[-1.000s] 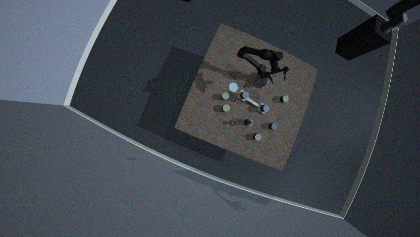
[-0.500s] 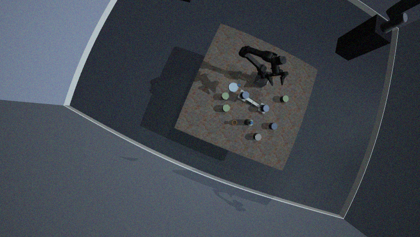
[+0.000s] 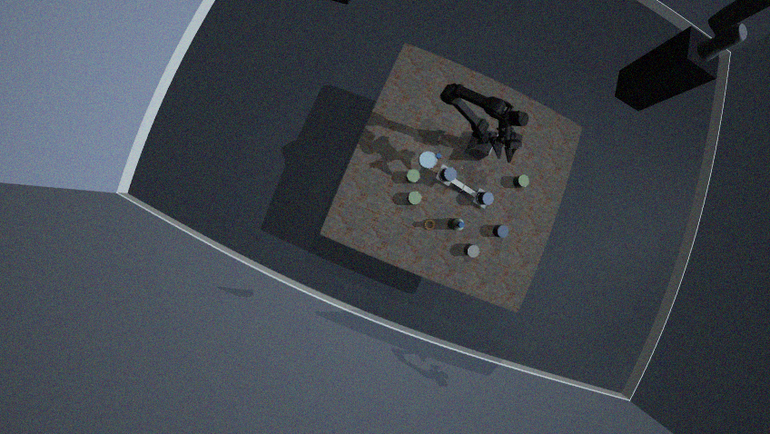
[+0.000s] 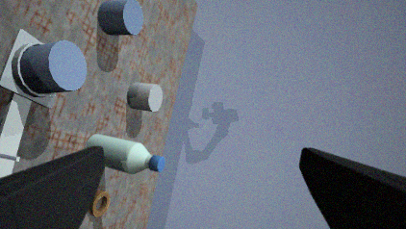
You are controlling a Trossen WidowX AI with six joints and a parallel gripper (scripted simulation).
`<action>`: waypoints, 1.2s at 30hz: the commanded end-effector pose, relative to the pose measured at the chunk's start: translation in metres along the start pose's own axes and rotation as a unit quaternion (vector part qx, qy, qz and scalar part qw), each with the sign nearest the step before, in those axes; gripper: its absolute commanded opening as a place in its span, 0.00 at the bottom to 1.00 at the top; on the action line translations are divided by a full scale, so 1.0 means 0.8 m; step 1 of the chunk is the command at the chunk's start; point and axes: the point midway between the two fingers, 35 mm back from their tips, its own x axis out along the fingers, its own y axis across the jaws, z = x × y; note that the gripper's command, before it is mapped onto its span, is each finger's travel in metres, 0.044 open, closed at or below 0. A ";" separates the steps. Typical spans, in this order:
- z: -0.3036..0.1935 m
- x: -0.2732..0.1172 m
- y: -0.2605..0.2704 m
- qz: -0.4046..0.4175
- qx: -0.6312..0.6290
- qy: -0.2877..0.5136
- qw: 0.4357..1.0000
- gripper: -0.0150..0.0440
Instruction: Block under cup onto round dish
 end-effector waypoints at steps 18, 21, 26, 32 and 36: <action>-0.011 0.030 0.043 0.064 0.330 0.094 0.937 1.00; -0.013 0.033 0.048 0.067 0.375 0.111 0.918 1.00; -0.016 0.038 0.058 0.067 0.446 0.140 0.881 1.00; -0.021 0.043 0.069 0.061 0.527 0.175 0.829 1.00; -0.024 0.046 0.077 0.053 0.577 0.199 0.790 1.00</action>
